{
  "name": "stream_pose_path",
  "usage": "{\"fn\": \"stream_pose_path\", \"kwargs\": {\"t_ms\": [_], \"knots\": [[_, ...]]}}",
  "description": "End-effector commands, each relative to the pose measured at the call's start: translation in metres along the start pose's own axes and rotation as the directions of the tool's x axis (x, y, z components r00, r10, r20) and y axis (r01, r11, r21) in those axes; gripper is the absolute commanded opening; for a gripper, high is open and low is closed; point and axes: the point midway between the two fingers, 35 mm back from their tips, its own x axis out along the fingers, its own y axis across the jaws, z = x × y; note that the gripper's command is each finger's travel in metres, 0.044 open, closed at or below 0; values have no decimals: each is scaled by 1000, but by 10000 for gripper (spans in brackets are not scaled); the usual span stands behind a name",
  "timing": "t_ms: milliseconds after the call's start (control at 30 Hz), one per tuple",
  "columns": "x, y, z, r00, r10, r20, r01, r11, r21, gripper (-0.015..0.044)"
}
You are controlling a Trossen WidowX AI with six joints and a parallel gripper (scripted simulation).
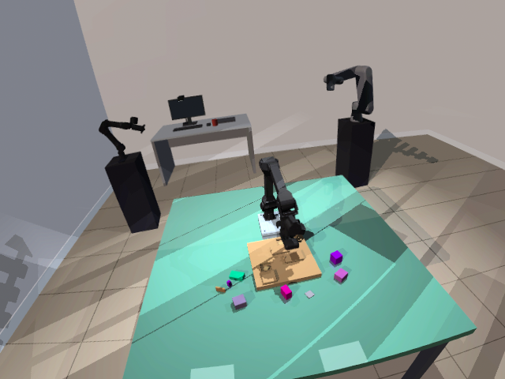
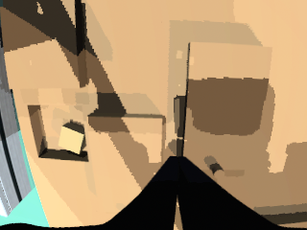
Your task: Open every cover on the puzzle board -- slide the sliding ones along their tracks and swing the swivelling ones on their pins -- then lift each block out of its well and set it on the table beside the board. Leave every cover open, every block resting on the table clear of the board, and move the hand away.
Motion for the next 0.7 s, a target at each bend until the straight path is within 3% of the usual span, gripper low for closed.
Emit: {"fn": "stream_pose_path", "kwargs": {"t_ms": [0,667], "knots": [[4,0,1,1000,1,4,-1,1000,-6,0],[24,1,1,1000,1,4,-1,1000,-6,0]]}}
